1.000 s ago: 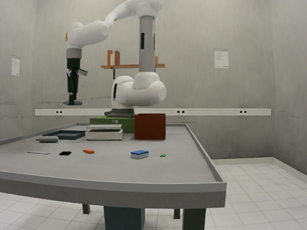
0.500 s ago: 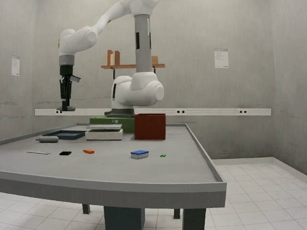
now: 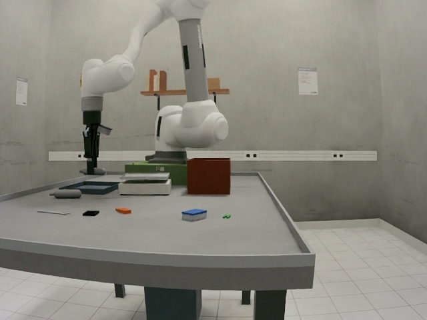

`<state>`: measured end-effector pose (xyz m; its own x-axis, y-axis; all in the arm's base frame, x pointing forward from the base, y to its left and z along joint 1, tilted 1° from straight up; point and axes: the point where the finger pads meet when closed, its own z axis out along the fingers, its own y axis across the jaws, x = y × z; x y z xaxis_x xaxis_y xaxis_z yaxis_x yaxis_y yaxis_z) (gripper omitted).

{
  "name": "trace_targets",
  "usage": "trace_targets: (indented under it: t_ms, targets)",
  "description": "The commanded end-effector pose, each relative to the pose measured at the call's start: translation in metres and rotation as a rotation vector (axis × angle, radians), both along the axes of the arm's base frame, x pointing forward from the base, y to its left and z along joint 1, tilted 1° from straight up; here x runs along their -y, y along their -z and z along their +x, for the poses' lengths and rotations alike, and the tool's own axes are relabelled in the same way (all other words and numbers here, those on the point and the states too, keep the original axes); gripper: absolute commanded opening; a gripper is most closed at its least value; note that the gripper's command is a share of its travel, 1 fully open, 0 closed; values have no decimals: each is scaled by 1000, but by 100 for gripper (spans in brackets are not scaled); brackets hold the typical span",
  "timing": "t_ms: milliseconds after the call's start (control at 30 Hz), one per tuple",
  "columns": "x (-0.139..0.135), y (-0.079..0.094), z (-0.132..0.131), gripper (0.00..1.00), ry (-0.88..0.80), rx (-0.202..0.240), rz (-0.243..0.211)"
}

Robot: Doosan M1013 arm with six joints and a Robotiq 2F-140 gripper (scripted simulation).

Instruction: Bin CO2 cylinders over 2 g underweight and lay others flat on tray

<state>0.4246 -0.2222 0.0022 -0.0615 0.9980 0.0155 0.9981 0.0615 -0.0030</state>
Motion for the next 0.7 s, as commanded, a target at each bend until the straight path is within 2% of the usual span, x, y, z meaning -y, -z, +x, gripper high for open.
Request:
trace_targets:
  t_ms: [0, 100, 167, 333, 667]
  targets:
    - [0, 23, 1, 10, 0, 2, -1]
    - [0, 35, 1, 10, 0, 2, -1]
    - [0, 35, 1, 10, 0, 2, -1]
    - [0, 48, 1, 10, 0, 2, -1]
    - [0, 52, 1, 10, 0, 2, -1]
